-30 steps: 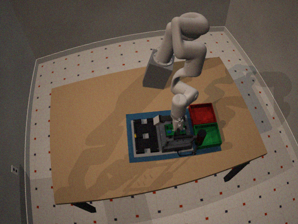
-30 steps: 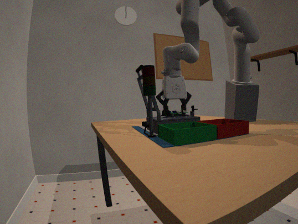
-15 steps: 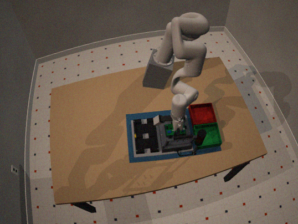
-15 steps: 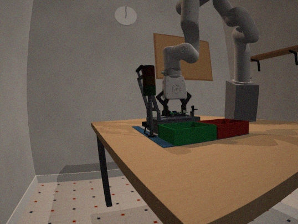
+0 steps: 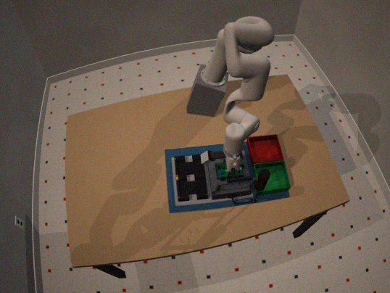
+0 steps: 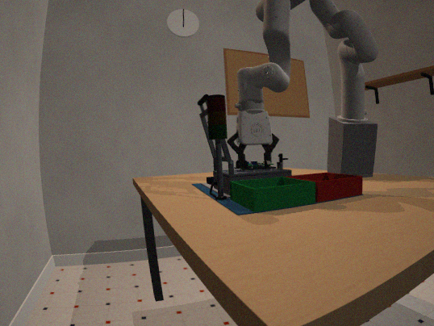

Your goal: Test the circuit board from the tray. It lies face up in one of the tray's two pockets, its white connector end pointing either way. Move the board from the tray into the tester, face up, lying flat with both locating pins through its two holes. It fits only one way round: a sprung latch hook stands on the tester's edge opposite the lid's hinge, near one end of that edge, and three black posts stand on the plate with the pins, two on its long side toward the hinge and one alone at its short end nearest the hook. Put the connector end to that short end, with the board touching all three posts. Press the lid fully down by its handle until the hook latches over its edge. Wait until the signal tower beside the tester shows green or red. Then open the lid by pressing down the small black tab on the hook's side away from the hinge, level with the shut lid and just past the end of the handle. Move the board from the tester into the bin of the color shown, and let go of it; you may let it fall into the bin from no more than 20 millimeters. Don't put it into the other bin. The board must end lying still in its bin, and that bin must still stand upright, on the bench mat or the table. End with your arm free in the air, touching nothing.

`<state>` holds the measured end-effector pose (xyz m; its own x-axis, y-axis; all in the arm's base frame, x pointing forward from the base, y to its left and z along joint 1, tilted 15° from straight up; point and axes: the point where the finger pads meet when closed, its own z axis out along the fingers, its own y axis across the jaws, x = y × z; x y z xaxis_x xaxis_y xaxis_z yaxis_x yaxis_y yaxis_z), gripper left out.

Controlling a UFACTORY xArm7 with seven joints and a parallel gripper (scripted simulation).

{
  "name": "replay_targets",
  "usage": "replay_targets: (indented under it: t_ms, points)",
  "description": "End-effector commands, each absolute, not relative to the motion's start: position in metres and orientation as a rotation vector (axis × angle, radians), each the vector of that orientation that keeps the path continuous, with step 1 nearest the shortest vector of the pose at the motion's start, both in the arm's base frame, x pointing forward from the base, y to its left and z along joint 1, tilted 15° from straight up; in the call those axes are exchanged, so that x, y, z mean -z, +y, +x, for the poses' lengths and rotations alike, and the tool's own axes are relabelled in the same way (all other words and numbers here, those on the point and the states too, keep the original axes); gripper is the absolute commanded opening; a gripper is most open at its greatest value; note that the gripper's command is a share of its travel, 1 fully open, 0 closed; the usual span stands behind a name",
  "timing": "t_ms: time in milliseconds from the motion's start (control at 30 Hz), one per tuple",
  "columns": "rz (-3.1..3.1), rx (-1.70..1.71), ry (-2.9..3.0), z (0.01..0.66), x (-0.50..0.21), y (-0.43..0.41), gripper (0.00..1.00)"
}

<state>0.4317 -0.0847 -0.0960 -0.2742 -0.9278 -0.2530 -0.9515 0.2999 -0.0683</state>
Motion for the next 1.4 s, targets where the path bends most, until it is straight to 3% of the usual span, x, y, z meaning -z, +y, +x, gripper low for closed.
replay_targets:
  t_ms: [0, 567, 600, 1367]
  points:
    - [-1.718, -0.134, 2.323, 0.4335, 0.0945, -0.0861, 0.79]
    - [-1.718, -0.134, 2.323, 0.4340, 0.0978, -0.0854, 0.79]
    - [-1.718, -0.134, 2.323, 0.4340, 0.0978, -0.0854, 1.00]
    - [-1.718, -0.134, 2.323, 0.4340, 0.0978, -0.0854, 1.00]
